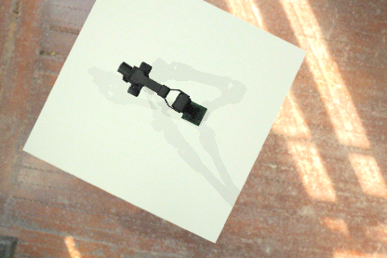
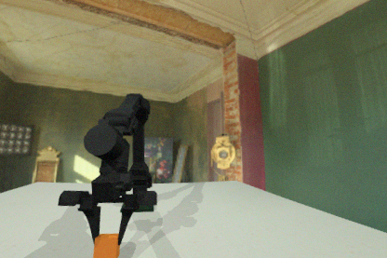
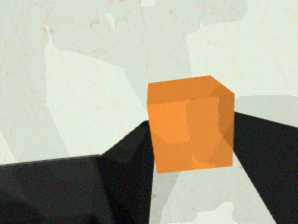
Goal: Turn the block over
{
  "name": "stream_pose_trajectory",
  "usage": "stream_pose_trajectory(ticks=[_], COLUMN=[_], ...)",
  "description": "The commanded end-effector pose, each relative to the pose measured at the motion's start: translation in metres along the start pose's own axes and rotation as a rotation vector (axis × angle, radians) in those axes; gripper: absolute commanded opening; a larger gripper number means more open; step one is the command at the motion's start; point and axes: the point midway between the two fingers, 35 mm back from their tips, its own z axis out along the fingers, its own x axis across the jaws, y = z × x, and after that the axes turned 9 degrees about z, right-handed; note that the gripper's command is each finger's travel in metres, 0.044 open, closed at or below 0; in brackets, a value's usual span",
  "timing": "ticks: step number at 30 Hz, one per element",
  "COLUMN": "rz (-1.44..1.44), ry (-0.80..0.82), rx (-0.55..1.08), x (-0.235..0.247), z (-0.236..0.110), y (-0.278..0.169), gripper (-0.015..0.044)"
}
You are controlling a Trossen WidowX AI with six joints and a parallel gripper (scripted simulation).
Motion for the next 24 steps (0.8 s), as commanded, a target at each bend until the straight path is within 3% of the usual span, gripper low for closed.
stream_pose_trajectory(ticks=[1,14,24], rz=[-0.004,-0.009,-0.006], ry=[0.015,0.043,0.056], rx=[-0.075,-0.268,-0.316], x=[0.0004,-0.0002,0.0005], z=[-0.0016,-0.0027,0.0032], y=[-0.0005,-0.0059,-0.0049], gripper=[0.0,0.0,0.0])
